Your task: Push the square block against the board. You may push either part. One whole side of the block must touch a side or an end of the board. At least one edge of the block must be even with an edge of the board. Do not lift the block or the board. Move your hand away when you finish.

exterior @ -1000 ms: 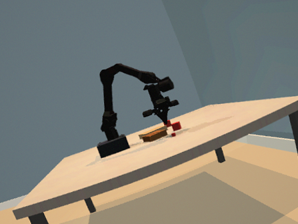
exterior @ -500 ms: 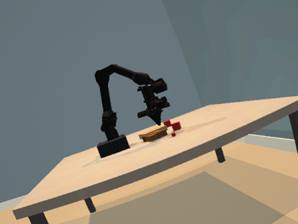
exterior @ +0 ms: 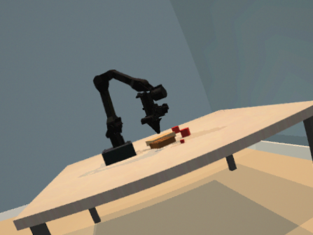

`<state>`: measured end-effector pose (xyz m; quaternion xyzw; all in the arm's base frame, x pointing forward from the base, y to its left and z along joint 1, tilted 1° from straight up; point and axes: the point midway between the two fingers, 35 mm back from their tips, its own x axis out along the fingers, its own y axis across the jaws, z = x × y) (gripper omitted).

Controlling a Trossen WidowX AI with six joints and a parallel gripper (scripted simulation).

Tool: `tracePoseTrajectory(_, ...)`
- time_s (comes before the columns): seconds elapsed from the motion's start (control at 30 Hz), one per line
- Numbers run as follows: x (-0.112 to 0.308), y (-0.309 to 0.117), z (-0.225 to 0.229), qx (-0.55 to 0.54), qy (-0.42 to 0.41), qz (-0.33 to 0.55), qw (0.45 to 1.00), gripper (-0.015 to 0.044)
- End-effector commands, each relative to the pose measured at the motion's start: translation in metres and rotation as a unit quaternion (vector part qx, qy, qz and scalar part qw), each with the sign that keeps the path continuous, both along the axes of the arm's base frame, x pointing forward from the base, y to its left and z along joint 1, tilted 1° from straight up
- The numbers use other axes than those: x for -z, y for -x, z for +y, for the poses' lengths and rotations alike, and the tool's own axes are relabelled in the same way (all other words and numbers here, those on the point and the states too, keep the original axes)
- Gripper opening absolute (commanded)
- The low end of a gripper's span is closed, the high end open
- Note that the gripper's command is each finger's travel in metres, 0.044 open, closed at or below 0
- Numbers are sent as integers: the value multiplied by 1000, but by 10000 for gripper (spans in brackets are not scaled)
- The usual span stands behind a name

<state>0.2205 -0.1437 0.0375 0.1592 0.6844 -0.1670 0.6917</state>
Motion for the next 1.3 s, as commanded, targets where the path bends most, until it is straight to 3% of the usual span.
tracePoseTrajectory(0.0, 0, 10, 5, -53, 0, 1, 999, 0)
tracePoseTrajectory(0.7, 10, 66, 33, -400, -1, 8, 916, 0)
tracePoseTrajectory(0.87, 13, 68, 34, -411, -2, 8, 912, 0)
tracePoseTrajectory(1.03, 64, 69, 34, -411, -2, 8, 912, 0)
tracePoseTrajectory(1.27, 66, 67, 34, -411, -2, 8, 912, 0)
